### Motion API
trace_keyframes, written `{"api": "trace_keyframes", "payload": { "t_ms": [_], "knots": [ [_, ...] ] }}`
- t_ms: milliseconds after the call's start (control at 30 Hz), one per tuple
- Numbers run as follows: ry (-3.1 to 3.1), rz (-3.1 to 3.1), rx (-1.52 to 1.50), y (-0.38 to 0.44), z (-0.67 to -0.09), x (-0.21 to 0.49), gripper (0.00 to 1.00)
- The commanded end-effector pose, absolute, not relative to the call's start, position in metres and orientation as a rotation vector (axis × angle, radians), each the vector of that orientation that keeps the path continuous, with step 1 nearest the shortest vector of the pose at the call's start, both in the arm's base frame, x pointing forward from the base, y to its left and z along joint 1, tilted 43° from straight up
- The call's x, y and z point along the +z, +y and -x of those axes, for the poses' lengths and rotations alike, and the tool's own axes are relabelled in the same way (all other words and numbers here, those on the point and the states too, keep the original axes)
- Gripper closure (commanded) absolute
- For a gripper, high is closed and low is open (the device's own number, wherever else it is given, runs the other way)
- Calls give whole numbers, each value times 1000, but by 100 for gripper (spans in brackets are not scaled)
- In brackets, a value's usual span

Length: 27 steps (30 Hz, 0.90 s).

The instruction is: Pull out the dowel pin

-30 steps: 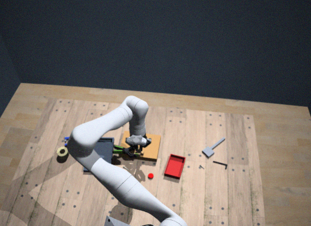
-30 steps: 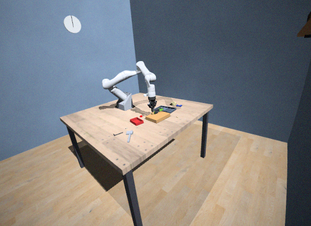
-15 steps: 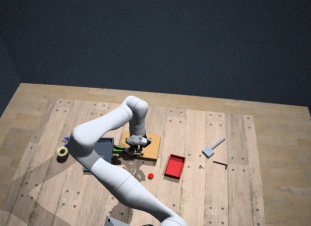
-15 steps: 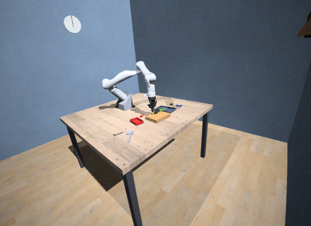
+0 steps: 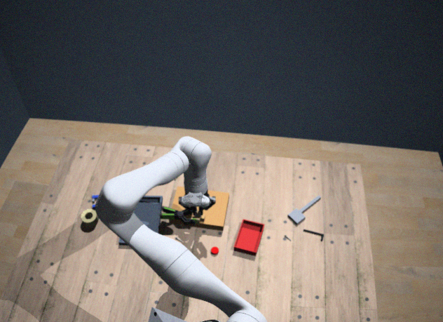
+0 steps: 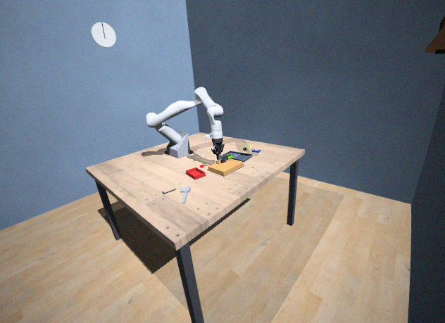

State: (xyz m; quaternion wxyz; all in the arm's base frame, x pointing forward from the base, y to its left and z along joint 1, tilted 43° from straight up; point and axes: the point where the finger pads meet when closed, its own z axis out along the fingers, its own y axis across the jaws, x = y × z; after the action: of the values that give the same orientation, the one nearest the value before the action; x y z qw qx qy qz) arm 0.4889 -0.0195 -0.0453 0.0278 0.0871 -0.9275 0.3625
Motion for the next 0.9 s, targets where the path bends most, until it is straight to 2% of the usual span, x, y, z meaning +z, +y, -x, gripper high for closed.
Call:
{"api": "trace_keyframes", "payload": {
  "t_ms": [0, 867],
  "knots": [
    [-2864, -276, 1118, -18, -490, -45, 90],
    [-2843, -337, 1111, -18, -490, -45, 90]
  ]
}}
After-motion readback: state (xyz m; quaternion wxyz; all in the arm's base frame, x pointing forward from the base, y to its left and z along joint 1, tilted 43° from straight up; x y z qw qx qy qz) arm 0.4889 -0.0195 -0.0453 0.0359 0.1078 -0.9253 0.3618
